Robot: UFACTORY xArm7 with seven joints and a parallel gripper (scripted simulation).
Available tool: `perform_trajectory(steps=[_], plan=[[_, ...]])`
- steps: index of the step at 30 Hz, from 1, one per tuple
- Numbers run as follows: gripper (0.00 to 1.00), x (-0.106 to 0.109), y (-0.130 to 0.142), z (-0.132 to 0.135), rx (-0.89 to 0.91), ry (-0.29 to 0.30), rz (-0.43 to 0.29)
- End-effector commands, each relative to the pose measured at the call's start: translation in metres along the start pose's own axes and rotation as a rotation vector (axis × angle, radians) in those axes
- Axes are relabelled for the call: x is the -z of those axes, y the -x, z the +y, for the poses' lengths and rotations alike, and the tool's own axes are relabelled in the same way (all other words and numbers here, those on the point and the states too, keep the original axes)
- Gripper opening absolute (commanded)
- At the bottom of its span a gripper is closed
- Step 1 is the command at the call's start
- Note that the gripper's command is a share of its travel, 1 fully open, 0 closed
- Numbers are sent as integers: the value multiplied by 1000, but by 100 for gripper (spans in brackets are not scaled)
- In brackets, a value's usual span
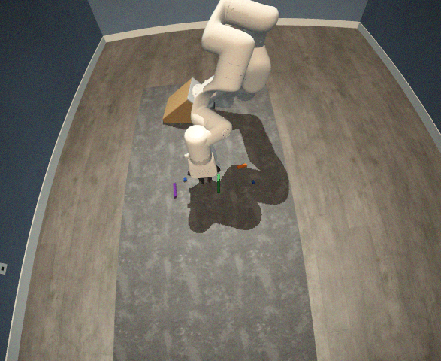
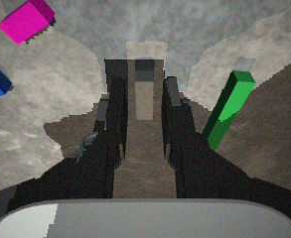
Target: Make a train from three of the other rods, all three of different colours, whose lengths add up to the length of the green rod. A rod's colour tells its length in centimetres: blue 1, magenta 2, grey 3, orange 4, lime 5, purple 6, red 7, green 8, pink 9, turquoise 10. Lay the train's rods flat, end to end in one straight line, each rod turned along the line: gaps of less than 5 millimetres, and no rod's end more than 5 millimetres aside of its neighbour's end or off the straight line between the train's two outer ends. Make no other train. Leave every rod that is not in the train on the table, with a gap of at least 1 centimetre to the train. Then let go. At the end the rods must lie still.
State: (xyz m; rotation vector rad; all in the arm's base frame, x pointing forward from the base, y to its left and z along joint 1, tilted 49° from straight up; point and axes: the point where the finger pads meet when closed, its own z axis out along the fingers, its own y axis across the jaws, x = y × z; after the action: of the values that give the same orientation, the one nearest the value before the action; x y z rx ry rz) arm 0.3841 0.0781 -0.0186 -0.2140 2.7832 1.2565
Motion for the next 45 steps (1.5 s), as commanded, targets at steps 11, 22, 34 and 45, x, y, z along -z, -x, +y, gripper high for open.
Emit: perform_trajectory(steps=[11,22,34,45], plan=[[4,1,1,-1,-1,-2,-3],[4,1,1,-1,-1,-2,-3],[4,1,1,-1,-1,-2,-3],[4,11,1,-1,-1,-2,-3]])
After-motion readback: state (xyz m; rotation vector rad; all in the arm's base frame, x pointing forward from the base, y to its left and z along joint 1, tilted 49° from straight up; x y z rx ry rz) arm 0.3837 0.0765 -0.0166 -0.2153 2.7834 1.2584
